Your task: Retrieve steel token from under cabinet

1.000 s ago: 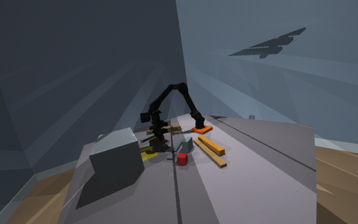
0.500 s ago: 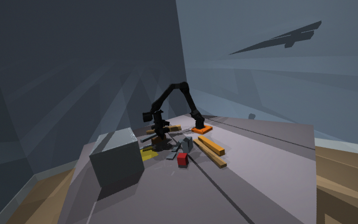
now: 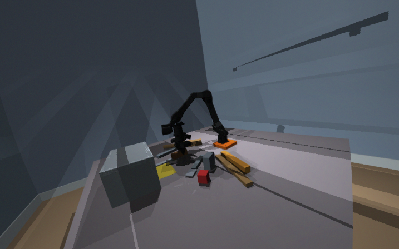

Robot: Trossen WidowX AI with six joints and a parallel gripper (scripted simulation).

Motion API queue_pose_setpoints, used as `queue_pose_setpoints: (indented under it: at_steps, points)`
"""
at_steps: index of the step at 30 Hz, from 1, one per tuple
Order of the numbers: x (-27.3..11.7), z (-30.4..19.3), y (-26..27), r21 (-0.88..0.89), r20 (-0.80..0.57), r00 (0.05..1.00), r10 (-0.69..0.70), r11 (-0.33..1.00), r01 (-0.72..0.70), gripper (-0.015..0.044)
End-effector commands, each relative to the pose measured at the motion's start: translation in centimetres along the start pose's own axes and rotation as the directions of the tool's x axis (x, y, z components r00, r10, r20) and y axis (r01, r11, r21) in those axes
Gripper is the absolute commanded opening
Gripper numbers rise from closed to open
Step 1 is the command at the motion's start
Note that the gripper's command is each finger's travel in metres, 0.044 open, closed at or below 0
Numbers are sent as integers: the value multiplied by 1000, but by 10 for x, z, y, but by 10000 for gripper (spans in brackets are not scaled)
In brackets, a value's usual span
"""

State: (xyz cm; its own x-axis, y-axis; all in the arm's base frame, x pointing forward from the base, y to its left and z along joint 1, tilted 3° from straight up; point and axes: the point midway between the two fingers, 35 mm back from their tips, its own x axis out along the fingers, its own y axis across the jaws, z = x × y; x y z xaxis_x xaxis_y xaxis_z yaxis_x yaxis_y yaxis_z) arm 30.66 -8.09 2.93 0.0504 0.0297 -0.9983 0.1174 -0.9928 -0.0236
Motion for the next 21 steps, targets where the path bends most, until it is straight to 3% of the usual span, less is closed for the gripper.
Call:
queue_pose_setpoints:
  at_steps: [1,21]
  points:
    - [1,7,0,-2,0,1000,-3,1000,3,0]
    - [1,31,1,-2,2,1000,-2,1000,2,0]
